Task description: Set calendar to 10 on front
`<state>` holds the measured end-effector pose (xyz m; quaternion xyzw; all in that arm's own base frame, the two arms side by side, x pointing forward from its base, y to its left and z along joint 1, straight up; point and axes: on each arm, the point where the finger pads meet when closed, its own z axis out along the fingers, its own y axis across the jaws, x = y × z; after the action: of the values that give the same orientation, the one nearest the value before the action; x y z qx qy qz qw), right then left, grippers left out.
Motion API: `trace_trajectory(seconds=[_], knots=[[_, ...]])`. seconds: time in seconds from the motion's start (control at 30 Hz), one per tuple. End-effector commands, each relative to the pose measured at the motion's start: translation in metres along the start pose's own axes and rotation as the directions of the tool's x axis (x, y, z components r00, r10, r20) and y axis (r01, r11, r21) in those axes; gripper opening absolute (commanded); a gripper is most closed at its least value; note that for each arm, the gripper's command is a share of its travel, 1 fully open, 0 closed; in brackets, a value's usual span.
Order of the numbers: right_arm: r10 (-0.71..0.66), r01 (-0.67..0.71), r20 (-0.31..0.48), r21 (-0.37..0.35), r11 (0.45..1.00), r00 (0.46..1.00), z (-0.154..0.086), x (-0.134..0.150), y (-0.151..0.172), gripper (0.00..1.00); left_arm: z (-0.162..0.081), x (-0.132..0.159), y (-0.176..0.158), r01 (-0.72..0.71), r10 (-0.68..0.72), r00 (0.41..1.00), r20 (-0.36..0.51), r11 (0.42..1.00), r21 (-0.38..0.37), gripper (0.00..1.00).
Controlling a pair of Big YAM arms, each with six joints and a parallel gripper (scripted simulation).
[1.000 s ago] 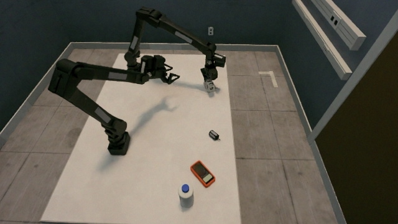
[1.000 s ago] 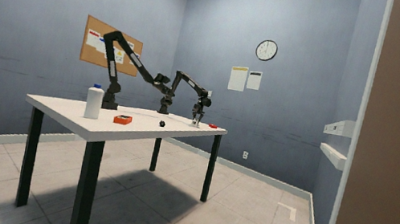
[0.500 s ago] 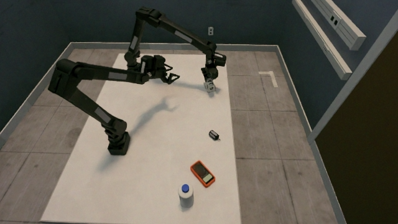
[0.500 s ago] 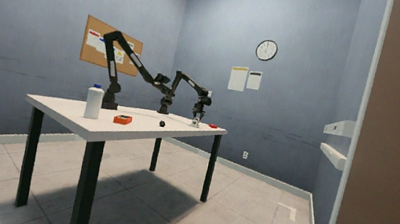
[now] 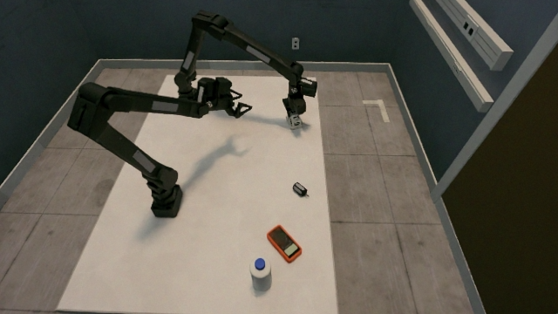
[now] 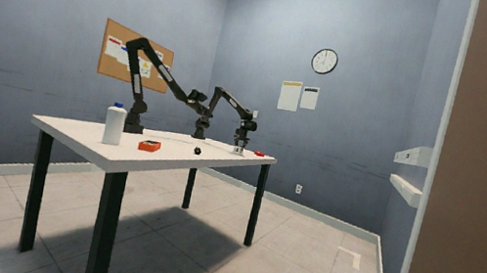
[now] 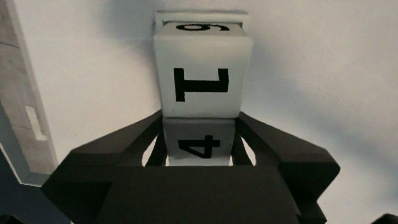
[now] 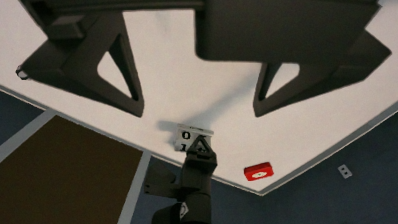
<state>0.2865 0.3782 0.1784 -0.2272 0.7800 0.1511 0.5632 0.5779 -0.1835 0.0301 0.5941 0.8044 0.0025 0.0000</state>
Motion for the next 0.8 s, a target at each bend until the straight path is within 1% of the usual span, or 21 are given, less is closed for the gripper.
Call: trace_trajectory(seconds=[0.0,0.07,0.13,0.17,0.27,0.57,0.63,0.67,0.7,0.77], knots=[[0.025,-0.025,0.029,-0.006,1.0,0.999,0.003,-0.019,0.006,1.0,0.01,-0.005,0.004,-0.018,0.018,1.0,0.004,1.0,-0.005,0.4],[0.025,-0.025,0.029,-0.006,1.0,0.999,0.003,-0.019,0.006,1.0,0.022,0.002,-0.005,-0.022,0.022,1.0,-0.01,1.0,0.016,0.4],[0.025,-0.025,0.029,-0.006,1.0,0.999,0.003,-0.019,0.006,1.0,0.02,0.0,-0.001,-0.023,0.023,1.0,-0.004,1.0,0.01,0.4],[0.025,-0.025,0.029,-0.006,1.0,0.999,0.003,-0.019,0.006,1.0,0.004,-0.008,0.011,-0.023,0.023,1.0,0.011,1.0,-0.013,0.4],[0.025,-0.025,0.029,-0.006,1.0,0.999,0.003,-0.019,0.006,1.0,-0.006,-0.01,0.013,-0.024,0.024,1.0,0.005,1.0,-0.003,0.4],[0.025,-0.025,0.029,-0.006,1.0,0.999,0.003,-0.019,0.006,1.0,-0.006,-0.011,0.014,-0.02,0.02,1.0,0.007,1.0,-0.006,0.4],[0.025,-0.025,0.029,-0.006,1.0,0.999,0.003,-0.019,0.006,1.0,-0.006,-0.011,0.014,-0.02,0.02,1.0,0.008,1.0,-0.007,0.63],[0.025,-0.025,0.029,-0.006,1.0,0.999,0.003,-0.019,0.006,1.0,-0.006,-0.011,0.014,-0.02,0.02,1.0,0.008,1.0,-0.007,0.69],[0.025,-0.025,0.029,-0.006,1.0,0.999,0.003,-0.019,0.006,1.0,-0.025,-0.016,0.014,-0.023,0.024,0.999,0.025,0.999,-0.033,0.69],[0.025,-0.025,0.029,-0.006,1.0,0.999,0.003,-0.019,0.006,1.0,-0.031,-0.014,0.005,-0.023,0.024,0.999,0.026,0.999,-0.034,0.69]])
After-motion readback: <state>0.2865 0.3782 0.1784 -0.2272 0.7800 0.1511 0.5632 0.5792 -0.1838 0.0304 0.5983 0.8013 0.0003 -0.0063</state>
